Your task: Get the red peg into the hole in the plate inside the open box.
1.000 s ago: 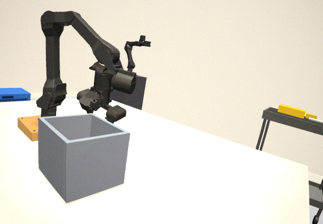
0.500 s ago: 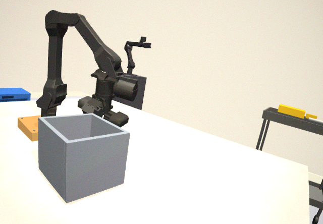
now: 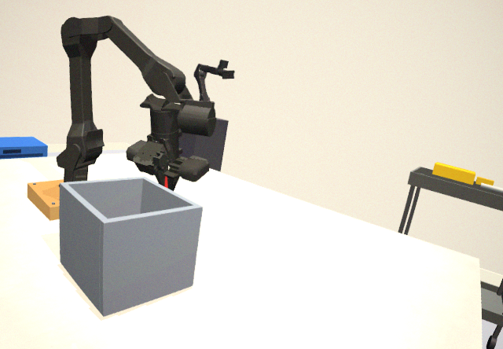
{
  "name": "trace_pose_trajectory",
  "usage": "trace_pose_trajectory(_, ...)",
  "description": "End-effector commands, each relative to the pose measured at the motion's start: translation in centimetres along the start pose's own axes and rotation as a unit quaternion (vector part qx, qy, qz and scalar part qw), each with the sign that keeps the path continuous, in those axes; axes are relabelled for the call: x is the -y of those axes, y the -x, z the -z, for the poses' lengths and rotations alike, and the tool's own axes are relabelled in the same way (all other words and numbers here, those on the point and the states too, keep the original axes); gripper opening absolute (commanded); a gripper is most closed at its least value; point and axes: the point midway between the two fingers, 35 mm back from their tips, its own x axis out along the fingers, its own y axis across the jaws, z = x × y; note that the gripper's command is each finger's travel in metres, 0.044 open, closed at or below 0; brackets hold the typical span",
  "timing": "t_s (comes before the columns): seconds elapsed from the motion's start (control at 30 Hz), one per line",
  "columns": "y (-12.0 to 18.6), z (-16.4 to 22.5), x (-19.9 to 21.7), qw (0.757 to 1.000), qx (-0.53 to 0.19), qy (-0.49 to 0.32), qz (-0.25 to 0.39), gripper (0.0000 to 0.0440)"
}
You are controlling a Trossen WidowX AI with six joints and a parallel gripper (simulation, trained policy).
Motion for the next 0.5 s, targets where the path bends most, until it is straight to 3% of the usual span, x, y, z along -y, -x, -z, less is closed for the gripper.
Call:
trace_pose_trajectory(0.0, 1.7, 0.7, -0.7, 0.999, -0.014, 0.013, -0.029, 0.0000)
trace_pose_trajectory(0.47, 8.9, 0.7, -1.9, 0.991, -0.001, 0.060, -0.120, 0.0000)
